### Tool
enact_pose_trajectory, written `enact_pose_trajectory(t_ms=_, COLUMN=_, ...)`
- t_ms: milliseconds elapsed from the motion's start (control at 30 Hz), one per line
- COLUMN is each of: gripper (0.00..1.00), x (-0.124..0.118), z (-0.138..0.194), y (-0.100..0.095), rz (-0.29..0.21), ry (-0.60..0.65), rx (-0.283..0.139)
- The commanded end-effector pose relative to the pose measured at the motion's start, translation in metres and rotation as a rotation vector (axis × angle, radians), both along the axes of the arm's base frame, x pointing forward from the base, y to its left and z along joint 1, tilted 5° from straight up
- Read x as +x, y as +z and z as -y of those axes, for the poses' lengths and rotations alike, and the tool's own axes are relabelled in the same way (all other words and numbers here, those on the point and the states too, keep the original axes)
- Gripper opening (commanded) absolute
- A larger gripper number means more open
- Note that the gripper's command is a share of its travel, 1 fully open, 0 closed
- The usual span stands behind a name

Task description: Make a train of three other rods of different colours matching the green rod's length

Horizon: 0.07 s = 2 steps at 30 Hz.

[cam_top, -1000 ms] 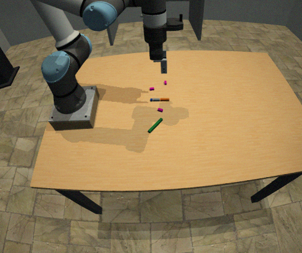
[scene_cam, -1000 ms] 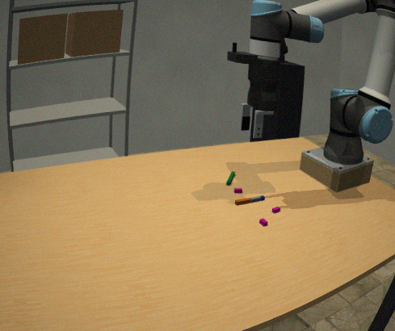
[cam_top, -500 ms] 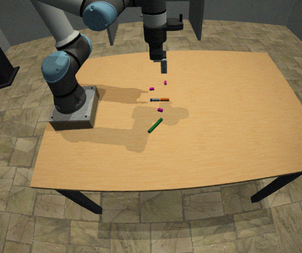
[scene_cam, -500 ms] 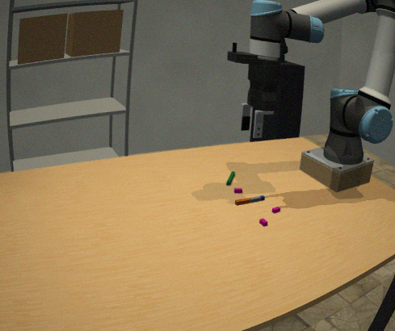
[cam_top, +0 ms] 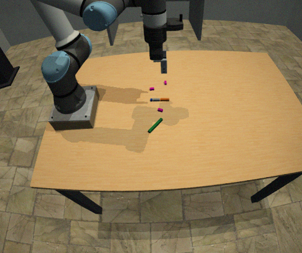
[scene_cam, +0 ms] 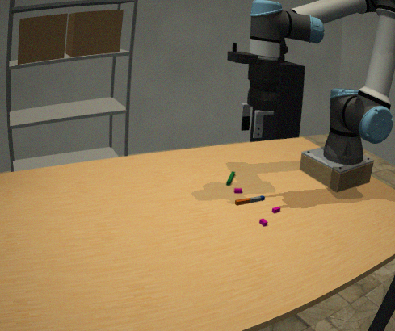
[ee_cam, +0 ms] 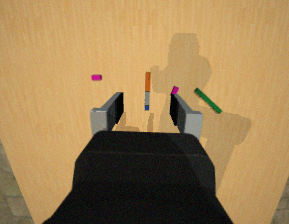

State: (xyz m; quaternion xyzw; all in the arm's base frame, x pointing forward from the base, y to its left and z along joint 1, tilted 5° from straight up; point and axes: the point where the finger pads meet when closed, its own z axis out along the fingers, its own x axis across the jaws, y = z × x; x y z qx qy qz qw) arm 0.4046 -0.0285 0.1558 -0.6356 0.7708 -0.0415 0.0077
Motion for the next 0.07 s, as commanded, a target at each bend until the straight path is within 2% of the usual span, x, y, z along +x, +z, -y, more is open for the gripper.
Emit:
enact_pose_trajectory(t_ms=0, gripper=1.00, x=0.0003, z=0.0001, y=0.0004, rz=0.001, ry=0.000, rx=0.000)
enact_pose_trajectory(t_ms=33, gripper=1.00, x=0.0003, z=0.0001, y=0.0004, rz=0.001, ry=0.000, rx=0.000)
